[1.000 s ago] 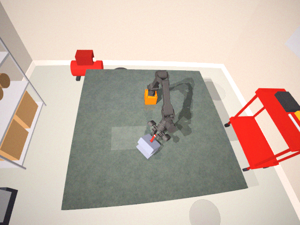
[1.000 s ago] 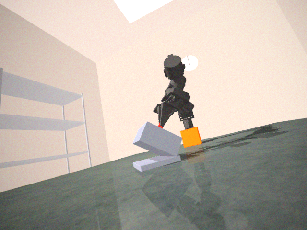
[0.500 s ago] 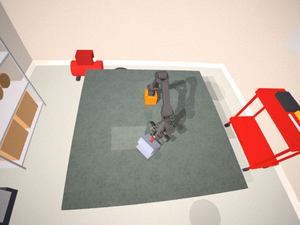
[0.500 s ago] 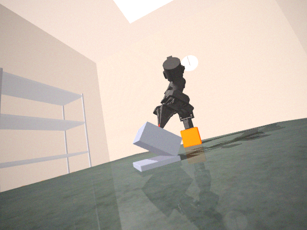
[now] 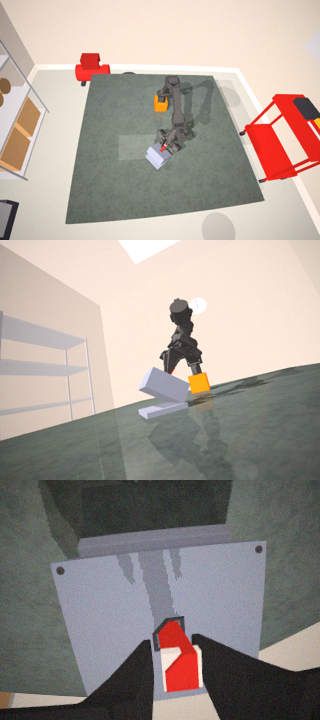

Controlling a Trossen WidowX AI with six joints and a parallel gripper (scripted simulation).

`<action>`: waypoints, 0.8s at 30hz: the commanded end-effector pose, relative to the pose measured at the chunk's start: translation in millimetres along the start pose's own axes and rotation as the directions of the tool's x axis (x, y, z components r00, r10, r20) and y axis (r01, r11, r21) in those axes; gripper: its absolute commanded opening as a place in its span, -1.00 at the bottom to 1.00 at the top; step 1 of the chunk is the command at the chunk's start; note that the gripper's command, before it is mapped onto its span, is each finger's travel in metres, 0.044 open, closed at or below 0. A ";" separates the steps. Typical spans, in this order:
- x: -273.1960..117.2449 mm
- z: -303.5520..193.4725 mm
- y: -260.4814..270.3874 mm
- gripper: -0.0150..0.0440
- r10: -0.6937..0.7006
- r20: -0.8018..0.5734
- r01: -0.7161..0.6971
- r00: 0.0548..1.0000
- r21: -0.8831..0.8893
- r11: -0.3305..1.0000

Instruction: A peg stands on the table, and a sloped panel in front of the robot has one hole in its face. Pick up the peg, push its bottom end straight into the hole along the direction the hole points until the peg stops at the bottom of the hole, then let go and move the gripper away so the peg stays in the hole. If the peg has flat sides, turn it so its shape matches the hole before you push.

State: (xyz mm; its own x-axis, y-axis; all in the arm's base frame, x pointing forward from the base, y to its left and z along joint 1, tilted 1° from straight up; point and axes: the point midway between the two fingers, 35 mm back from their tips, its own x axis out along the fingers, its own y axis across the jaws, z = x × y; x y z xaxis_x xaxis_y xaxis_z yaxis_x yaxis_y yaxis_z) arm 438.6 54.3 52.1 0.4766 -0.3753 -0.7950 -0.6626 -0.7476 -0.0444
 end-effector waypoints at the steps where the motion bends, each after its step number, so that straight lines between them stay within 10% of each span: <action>1: -0.1 0.0 -0.1 0.22 -0.001 0.000 0.001 1.000 0.000 1.000; 10: -6.0 -0.1 -0.8 1.00 -0.001 0.001 0.001 1.000 0.000 1.000; 24: -41.0 0.8 -3.4 1.00 -0.001 0.008 0.001 1.000 -0.003 1.000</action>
State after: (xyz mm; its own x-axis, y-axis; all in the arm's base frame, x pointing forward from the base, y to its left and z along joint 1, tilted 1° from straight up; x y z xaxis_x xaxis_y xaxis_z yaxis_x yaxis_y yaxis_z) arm 422.2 69.1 75.0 0.4663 -0.3698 -0.8036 -0.6583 -0.7519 -0.0360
